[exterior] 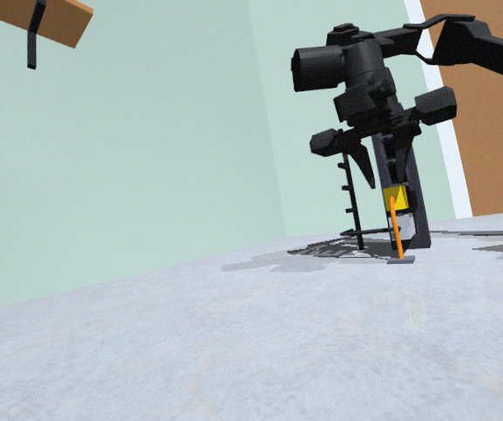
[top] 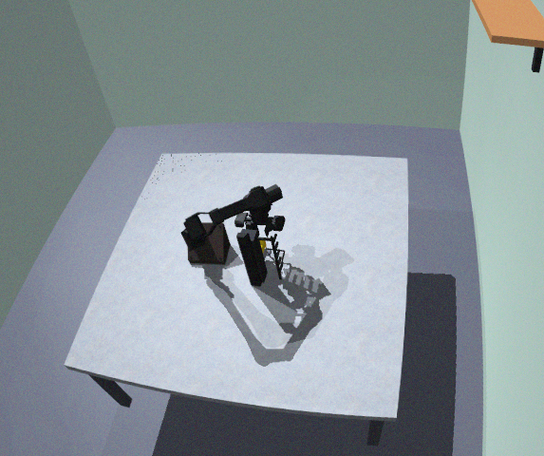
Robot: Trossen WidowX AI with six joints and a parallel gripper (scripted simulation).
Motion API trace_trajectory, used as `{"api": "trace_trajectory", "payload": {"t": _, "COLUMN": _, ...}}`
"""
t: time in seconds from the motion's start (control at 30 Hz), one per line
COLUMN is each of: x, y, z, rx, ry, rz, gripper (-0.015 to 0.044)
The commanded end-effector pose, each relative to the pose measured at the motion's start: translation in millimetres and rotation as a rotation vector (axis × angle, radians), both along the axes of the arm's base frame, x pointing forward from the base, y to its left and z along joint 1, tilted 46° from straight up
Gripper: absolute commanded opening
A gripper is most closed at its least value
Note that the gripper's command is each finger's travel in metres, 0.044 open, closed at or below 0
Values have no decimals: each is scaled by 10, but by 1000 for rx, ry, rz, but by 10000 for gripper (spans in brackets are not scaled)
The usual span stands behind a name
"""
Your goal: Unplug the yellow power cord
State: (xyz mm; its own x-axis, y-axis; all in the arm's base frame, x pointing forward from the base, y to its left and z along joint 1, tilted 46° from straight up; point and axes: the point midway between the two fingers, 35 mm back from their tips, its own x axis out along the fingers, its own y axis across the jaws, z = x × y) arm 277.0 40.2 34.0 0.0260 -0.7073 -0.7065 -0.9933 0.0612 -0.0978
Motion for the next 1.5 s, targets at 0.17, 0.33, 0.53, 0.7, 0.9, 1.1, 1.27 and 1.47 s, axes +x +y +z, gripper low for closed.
{"api": "trace_trajectory", "payload": {"t": 0.17, "x": -29, "y": -124, "z": 101, "rx": -6, "ry": 9, "rz": 1, "gripper": 160}}
{"api": "trace_trajectory", "payload": {"t": 0.33, "x": -42, "y": -181, "z": 157, "rx": -7, "ry": 9, "rz": 1, "gripper": 160}}
{"api": "trace_trajectory", "payload": {"t": 0.53, "x": -56, "y": -232, "z": 206, "rx": -7, "ry": 9, "rz": 1, "gripper": 160}}
{"api": "trace_trajectory", "payload": {"t": 0.7, "x": -55, "y": -242, "z": 196, "rx": -7, "ry": 9, "rz": 1, "gripper": 160}}
{"api": "trace_trajectory", "payload": {"t": 0.9, "x": -53, "y": -301, "z": 140, "rx": -8, "ry": 9, "rz": 1, "gripper": 160}}
{"api": "trace_trajectory", "payload": {"t": 1.1, "x": -53, "y": -318, "z": 123, "rx": -8, "ry": 9, "rz": 1, "gripper": 160}}
{"api": "trace_trajectory", "payload": {"t": 1.27, "x": -42, "y": -295, "z": 137, "rx": -3, "ry": 1, "rz": -2, "gripper": 48}}
{"api": "trace_trajectory", "payload": {"t": 1.47, "x": -42, "y": -295, "z": 137, "rx": -3, "ry": 1, "rz": -2, "gripper": 8}}
